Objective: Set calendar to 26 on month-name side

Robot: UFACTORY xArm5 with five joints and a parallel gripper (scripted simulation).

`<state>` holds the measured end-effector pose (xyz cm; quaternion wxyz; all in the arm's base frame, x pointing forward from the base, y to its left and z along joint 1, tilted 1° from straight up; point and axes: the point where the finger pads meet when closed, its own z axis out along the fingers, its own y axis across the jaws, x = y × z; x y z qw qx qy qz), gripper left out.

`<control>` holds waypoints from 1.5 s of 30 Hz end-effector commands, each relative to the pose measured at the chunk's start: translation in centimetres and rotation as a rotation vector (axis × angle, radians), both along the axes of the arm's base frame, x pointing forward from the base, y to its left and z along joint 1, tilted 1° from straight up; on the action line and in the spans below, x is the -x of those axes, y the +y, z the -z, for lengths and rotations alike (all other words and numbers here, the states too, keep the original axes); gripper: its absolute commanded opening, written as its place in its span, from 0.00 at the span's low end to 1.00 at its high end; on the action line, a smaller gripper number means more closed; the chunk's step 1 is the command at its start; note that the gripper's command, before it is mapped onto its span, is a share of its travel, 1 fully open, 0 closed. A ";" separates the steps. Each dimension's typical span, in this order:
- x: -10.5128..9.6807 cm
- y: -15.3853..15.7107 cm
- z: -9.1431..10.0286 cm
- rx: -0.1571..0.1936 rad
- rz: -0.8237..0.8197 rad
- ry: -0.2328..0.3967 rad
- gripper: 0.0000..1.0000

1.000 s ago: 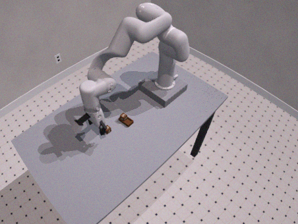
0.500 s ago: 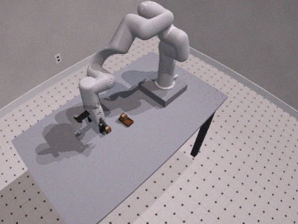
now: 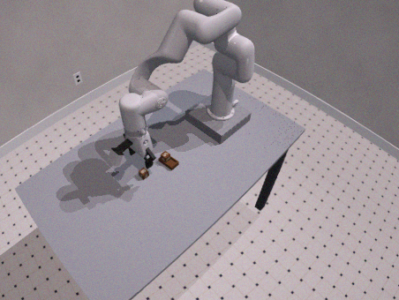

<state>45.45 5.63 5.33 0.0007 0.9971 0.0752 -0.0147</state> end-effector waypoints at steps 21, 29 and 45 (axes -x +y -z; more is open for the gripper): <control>11.2 -0.9 -0.8 -0.003 -0.046 -0.017 0.47; 11.2 -0.9 -0.8 -0.003 -0.046 -0.017 0.47; 11.2 -0.9 -0.8 -0.003 -0.046 -0.017 0.47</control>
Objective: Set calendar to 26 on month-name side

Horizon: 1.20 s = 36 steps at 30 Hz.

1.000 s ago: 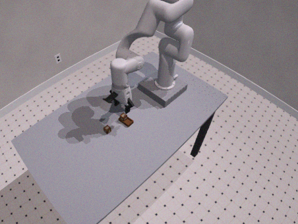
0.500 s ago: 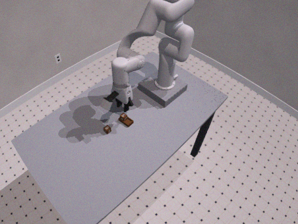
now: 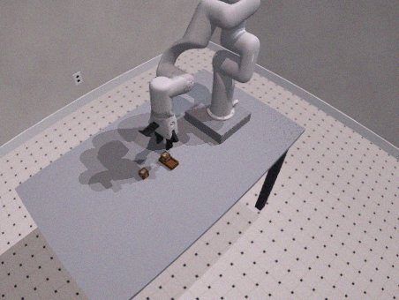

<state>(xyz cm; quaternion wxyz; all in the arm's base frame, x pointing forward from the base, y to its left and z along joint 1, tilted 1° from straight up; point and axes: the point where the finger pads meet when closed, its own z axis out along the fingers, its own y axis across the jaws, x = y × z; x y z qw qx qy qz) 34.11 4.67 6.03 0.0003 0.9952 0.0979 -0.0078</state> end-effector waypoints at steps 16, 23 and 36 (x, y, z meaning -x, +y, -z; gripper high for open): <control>-0.1 0.0 0.3 0.000 0.000 -0.003 0.47; -0.1 0.0 1.0 0.000 0.000 -0.003 0.47; 0.0 0.0 2.6 0.000 0.000 -0.003 0.47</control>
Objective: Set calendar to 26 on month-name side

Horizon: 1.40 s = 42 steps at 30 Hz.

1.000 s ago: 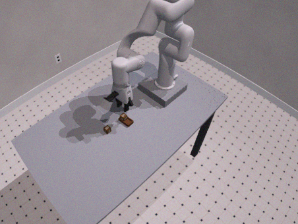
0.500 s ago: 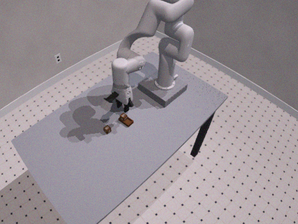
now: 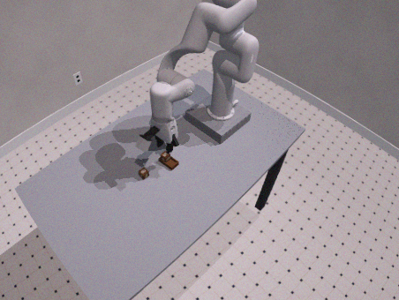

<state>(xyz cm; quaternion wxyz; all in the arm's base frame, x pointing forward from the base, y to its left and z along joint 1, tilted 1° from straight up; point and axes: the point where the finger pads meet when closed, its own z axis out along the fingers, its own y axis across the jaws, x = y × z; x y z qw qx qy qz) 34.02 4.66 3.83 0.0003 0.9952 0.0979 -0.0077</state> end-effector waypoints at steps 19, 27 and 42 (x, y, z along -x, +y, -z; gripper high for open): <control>-0.1 0.0 2.5 0.000 0.000 -0.003 0.47; -0.1 0.0 2.7 0.000 0.000 -0.003 0.47; -0.1 0.0 2.7 0.000 0.000 -0.003 0.47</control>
